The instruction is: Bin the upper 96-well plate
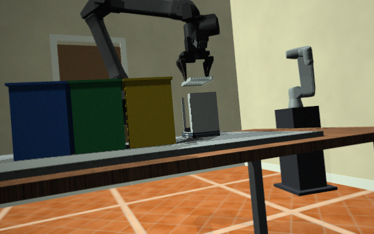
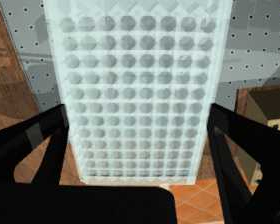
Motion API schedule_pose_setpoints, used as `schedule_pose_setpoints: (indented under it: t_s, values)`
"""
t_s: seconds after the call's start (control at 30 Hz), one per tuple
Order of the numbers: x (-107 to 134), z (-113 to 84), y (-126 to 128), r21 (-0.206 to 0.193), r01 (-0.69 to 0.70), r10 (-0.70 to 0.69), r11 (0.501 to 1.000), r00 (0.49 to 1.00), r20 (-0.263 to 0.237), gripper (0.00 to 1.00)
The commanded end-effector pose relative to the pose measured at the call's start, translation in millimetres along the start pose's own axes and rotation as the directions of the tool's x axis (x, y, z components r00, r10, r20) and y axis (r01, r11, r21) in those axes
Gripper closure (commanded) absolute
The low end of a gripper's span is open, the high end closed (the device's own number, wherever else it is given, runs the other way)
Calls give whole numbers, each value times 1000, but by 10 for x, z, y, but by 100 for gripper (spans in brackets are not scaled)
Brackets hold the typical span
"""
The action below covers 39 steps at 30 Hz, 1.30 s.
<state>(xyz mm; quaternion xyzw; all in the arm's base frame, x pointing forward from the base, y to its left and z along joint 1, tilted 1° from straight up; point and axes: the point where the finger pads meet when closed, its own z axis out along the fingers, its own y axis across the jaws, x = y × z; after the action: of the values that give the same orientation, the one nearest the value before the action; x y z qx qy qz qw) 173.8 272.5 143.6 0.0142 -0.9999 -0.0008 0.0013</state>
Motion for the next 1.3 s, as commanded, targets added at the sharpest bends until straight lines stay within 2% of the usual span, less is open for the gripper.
schedule_pose_setpoints:
  t_s: [0.0, 0.03, 0.07, 0.1, 0.2, 0.4, 0.43, 0.47, 0.5, 0.53, 1.07, 1.1, 1.27]
  values:
    - [-114, -279, 105, -45, 2, 0, 999, 1000, 29, 100]
    - [-114, -279, 105, -45, 2, 0, 999, 1000, 29, 100]
    - [-68, -113, 41, -1, 1, -1, 1000, 1000, -1, 100]
    - [-114, -214, 107, -20, 1, -1, 1000, 1000, 12, 100]
    - [-113, -362, 101, -44, 1, 0, 999, 1000, 29, 100]
    - [-116, -411, 103, -33, 1, 0, 999, 1000, 21, 100]
    - [-19, -221, -32, 9, 1, -1, 1000, 1000, -8, 100]
    - [0, -186, -59, 17, 0, 0, 1000, 1000, -14, 100]
    - [-11, -195, -44, 15, 0, 0, 1000, 1000, -13, 100]
    - [-51, -305, 64, -20, 0, 0, 1000, 1000, 12, 100]
    - [-51, -305, 64, -20, 0, 0, 1000, 1000, 12, 100]
    - [-12, -239, -100, 3, -48, 48, 999, 999, -3, 100]
    - [-37, -238, -197, 3, -26, 26, 1000, 1000, -3, 100]
